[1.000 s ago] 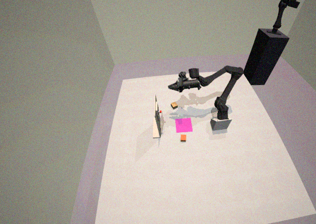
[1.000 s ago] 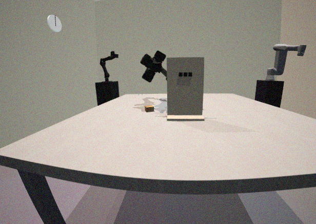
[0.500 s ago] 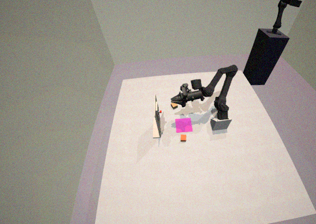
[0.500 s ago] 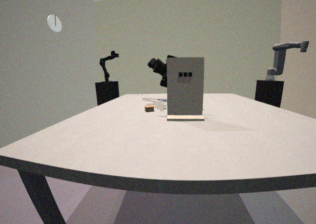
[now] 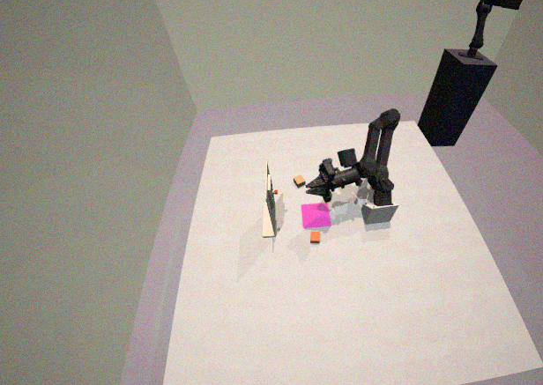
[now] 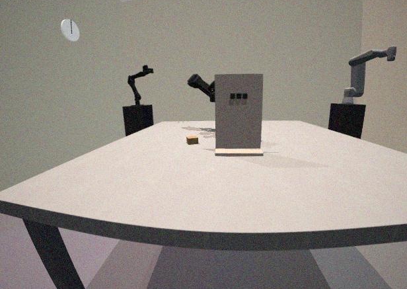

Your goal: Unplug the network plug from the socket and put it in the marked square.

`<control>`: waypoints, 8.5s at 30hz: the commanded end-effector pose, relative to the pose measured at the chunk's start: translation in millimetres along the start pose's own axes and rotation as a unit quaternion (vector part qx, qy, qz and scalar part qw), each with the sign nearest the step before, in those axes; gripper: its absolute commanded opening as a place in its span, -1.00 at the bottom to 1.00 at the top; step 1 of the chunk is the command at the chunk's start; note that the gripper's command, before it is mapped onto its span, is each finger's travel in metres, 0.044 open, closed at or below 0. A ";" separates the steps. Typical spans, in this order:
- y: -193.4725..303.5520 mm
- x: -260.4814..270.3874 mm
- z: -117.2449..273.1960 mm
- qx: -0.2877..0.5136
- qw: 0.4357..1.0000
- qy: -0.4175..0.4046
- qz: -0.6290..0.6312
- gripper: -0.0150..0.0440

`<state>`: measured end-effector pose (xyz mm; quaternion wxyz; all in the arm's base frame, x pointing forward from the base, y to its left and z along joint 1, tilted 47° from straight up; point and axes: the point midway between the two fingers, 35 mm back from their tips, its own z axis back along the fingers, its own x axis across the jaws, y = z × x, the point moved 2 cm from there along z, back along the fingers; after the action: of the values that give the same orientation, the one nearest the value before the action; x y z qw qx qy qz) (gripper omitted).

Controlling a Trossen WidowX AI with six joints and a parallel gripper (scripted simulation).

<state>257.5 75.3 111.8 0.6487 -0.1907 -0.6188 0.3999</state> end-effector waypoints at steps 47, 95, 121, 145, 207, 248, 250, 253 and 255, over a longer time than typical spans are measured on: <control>-24.3 1.3 -92.8 0.000 1.000 -0.009 -0.018 0.04; -28.4 0.5 -108.4 -0.001 1.000 -0.009 -0.018 -0.49; -23.3 0.3 -93.9 0.000 1.000 -0.009 -0.018 -0.49; -17.5 0.1 -80.6 0.000 1.000 -0.009 -0.018 -0.49; -6.2 22.5 -49.1 0.002 1.000 -0.007 -0.017 -0.49; 20.3 -30.3 -23.0 -0.035 0.949 0.288 -0.123 -0.49; 21.3 -38.4 -19.2 -0.047 0.940 0.314 -0.126 -0.49; 22.1 -49.5 -12.8 -0.068 0.925 0.352 -0.128 -0.49; 21.9 -56.3 -8.2 -0.084 0.915 0.374 -0.127 -0.49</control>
<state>268.0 55.4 61.9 0.8538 -0.2771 -0.4001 0.1850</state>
